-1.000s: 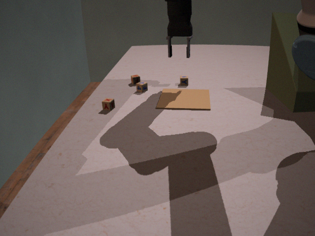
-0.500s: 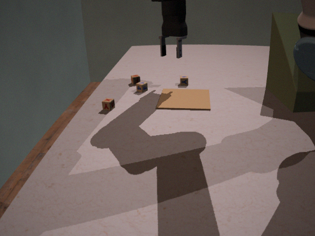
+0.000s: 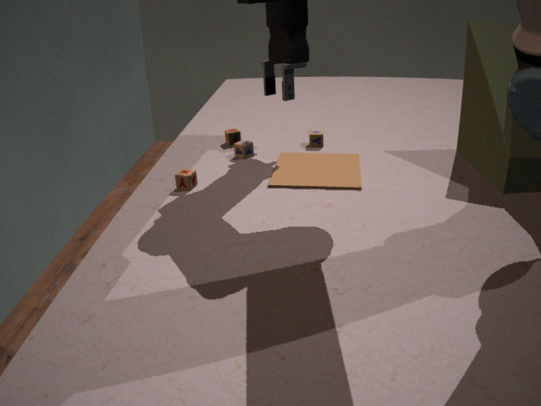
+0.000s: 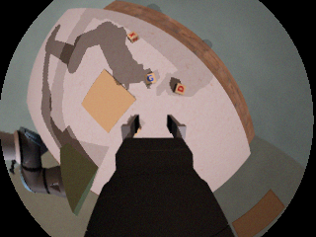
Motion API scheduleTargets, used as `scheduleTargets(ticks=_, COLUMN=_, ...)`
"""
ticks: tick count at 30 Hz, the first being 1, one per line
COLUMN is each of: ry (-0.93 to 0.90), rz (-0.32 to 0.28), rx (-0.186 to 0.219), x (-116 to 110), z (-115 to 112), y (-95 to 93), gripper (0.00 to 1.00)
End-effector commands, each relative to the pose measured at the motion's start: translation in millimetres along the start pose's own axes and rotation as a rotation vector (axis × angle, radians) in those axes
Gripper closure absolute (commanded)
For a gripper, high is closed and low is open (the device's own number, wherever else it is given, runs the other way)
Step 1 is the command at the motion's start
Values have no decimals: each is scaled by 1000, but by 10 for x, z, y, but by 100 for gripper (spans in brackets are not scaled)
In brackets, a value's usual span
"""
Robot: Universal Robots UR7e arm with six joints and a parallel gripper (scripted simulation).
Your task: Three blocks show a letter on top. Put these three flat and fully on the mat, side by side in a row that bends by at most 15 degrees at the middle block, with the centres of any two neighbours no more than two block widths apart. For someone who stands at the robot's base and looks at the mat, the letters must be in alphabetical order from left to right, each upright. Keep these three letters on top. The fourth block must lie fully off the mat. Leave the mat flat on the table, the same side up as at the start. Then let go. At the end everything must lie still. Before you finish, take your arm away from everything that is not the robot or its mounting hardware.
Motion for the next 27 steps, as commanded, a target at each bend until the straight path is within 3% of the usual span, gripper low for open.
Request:
scheduleTargets(ticks=1, ry=-139, rz=1, rx=-2, x=75, z=69, y=6, gripper=0)
scheduleTargets(ticks=27, ry=-761, rz=1, rx=-2, x=360, z=338, y=-5, gripper=0)
Point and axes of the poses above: the point where the finger pads meet when closed, its own y axis back along the fingers, its own z axis across the jaws, x = y × z, the point moved 7 cm from there along y, back along the fingers, and after that the axes turned 9 degrees about -y, right-handed, at the moved point
